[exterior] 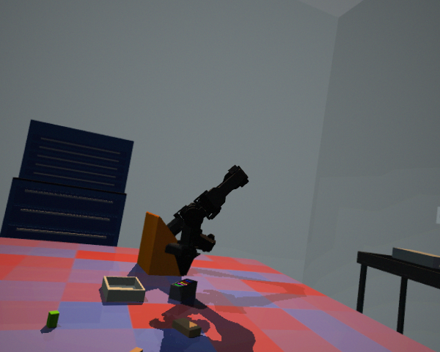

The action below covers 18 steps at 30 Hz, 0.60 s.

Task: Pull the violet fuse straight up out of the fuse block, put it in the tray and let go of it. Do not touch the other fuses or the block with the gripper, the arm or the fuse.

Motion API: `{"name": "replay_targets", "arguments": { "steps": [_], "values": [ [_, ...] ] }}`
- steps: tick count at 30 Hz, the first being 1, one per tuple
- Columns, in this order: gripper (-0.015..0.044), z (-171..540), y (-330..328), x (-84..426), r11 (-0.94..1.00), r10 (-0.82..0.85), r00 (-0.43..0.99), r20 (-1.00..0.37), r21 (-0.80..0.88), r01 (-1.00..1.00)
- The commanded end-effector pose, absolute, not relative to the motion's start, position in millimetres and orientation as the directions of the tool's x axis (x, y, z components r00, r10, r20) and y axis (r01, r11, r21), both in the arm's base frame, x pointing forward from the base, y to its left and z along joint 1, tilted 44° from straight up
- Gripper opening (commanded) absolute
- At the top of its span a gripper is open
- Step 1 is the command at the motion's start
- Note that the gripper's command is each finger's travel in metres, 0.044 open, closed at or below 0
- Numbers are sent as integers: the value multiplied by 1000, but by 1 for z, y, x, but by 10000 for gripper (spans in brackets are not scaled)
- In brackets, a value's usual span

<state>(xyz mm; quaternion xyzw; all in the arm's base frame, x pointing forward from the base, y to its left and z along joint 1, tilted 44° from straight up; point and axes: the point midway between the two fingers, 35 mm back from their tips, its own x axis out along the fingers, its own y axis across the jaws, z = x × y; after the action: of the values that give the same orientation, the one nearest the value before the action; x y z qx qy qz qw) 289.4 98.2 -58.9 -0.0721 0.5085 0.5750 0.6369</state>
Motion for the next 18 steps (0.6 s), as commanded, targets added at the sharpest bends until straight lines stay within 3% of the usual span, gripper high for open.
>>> {"name": "replay_targets", "arguments": {
  "steps": [1,18],
  "values": [
    [65,-62,101,287,329,661,-181,-728,498,-802],
    [65,-73,112,284,329,662,-181,-727,499,-802]
  ]
}}
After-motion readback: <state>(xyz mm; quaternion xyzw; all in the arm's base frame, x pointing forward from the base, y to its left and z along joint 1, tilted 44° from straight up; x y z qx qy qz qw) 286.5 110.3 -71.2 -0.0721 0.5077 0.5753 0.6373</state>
